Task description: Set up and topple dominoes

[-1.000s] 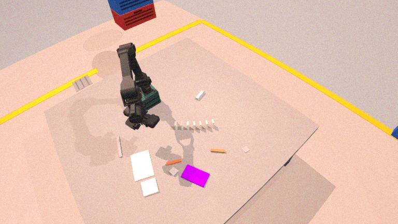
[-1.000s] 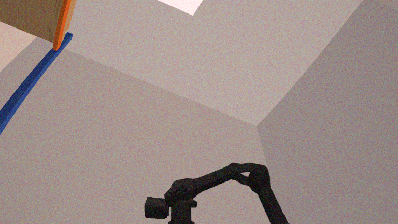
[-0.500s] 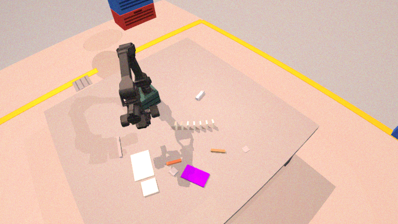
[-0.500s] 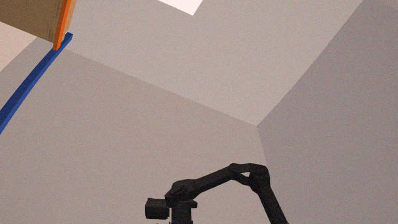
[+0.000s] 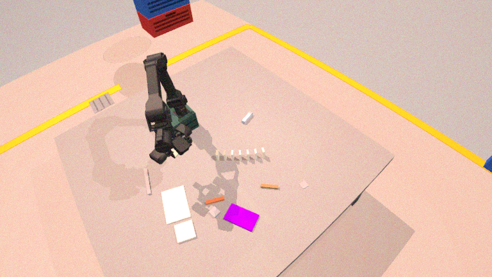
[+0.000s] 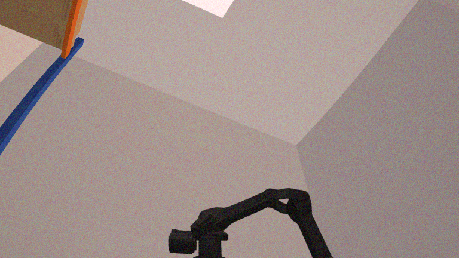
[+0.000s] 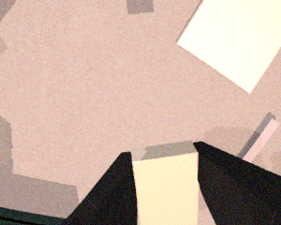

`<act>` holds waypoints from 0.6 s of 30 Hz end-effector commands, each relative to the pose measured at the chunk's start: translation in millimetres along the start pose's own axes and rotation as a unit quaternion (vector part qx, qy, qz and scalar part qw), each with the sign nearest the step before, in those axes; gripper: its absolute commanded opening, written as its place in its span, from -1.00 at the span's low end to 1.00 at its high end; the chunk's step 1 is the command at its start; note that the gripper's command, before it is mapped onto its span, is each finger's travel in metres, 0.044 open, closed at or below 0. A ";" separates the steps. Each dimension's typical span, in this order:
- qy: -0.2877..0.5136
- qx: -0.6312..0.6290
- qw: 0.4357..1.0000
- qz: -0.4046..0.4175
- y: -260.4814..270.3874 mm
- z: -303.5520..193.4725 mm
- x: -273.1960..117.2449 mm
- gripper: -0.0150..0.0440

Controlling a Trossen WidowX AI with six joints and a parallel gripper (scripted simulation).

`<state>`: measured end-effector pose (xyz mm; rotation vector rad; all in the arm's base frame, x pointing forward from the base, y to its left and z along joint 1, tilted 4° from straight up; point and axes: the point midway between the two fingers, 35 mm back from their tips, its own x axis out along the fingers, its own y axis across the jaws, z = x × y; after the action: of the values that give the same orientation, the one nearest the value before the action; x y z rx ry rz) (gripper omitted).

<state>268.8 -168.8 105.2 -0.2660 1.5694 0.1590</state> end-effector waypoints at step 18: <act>-0.197 0.079 0.977 0.022 -31.4 29.6 51.1 -0.13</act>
<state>302.5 -190.6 66.0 -0.1095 1.2448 0.1175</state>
